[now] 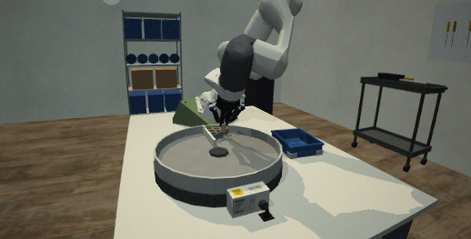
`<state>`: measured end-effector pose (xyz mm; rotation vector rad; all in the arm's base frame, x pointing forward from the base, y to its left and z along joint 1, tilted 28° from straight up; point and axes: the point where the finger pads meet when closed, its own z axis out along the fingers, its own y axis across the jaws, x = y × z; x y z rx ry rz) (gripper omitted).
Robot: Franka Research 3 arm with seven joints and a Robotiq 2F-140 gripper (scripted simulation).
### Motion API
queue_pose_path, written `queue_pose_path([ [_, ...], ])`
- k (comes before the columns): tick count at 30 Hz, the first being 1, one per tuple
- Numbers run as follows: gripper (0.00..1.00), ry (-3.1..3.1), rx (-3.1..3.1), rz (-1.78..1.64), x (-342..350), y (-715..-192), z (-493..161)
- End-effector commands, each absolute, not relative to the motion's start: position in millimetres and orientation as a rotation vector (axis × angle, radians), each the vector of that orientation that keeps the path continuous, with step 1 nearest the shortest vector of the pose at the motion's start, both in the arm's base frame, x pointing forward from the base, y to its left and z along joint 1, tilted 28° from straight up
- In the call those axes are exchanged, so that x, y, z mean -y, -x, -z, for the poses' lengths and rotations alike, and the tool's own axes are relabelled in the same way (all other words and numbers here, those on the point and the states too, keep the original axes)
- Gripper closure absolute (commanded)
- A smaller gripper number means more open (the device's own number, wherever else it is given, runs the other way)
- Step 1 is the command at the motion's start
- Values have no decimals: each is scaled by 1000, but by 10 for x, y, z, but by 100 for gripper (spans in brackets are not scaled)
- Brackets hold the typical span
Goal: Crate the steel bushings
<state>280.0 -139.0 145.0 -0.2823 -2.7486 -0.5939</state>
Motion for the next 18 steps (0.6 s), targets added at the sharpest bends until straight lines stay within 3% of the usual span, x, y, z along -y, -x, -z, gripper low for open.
queue_pose_path([
  [1, 100, 292, 2747, 592, 1388, -2800, -1435],
  [18, 100, 292, 2747, 592, 1502, -2622, -1825],
])
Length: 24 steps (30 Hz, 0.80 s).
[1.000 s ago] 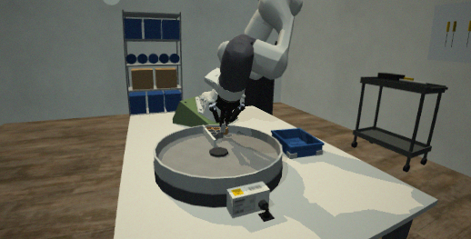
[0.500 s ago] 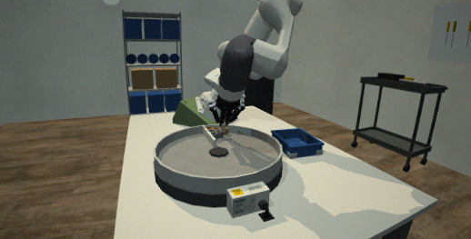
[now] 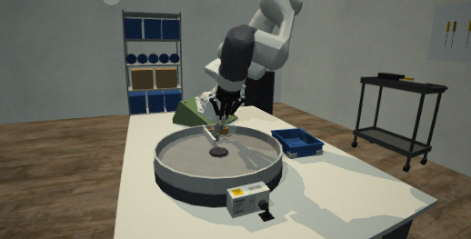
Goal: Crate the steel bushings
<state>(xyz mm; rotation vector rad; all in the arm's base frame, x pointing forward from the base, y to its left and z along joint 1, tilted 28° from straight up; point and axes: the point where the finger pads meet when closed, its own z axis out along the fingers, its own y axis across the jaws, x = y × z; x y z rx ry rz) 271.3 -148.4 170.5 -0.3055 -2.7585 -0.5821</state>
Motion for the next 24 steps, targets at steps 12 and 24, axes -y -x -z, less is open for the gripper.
queue_pose_path([
  [12, 100, 292, 2747, 592, 1552, -2545, -1995],
  [24, 100, 292, 2747, 592, 1552, -2545, -1995],
])
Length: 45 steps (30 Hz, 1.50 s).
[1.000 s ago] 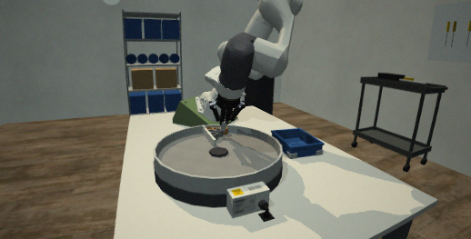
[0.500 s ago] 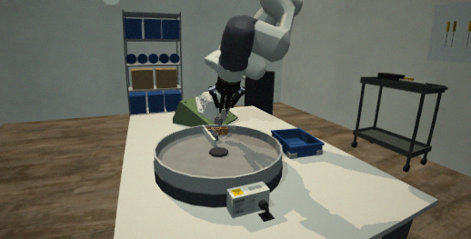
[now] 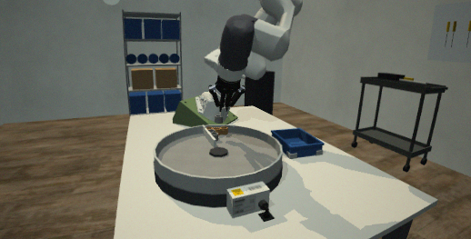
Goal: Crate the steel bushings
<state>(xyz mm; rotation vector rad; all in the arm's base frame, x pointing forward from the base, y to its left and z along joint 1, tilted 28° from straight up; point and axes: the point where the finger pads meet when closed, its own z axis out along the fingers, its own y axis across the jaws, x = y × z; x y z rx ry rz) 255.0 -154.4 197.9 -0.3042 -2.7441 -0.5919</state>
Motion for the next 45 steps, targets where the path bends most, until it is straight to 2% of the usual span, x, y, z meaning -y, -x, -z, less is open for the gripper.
queue_pose_path([
  [1, 100, 292, 2747, 592, 1552, -2545, -1995],
  [33, 100, 292, 2747, 592, 1401, -2609, -2069],
  [45, 100, 292, 2747, 592, 440, -3018, -2537],
])
